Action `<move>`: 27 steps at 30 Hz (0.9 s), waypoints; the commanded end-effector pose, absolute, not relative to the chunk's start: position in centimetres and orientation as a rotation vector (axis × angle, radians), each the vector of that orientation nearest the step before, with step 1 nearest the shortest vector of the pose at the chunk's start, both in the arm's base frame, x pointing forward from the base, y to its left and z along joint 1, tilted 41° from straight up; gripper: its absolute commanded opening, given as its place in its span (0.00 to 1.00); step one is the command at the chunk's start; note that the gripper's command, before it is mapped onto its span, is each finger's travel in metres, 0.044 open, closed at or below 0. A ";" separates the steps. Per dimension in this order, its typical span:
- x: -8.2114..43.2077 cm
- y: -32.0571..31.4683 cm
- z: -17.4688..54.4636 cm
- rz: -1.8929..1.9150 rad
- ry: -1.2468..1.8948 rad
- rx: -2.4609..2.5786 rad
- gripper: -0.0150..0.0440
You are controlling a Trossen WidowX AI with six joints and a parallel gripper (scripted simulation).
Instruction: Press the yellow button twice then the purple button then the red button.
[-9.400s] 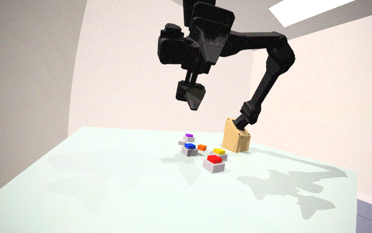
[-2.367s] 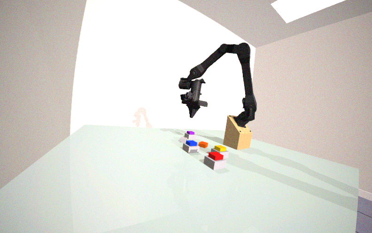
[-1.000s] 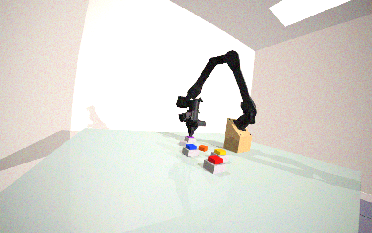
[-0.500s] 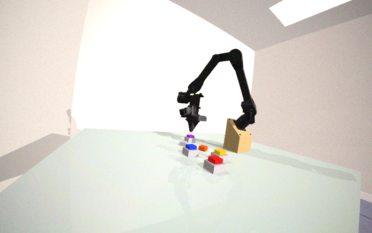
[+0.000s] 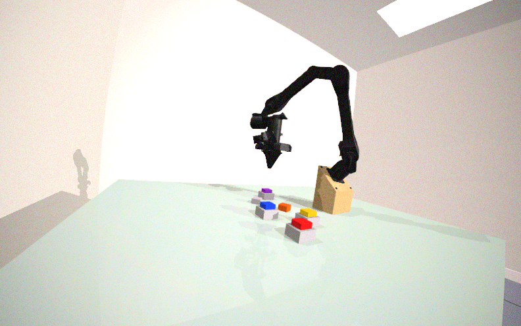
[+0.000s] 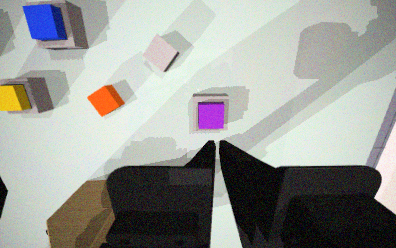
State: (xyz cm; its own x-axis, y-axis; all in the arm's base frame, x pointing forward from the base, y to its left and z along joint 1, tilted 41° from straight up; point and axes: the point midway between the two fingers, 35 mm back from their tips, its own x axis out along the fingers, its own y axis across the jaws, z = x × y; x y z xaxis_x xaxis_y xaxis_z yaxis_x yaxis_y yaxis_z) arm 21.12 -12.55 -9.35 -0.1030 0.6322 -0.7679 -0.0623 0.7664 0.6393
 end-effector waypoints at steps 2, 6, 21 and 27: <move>25.2 -9.8 -5.8 0.587 1.584 0.438 0.29; 28.5 -5.4 -2.1 0.564 1.578 0.426 0.29; 29.2 13.0 11.4 0.650 1.567 0.478 0.29; 29.1 13.2 11.6 0.652 1.567 0.479 0.29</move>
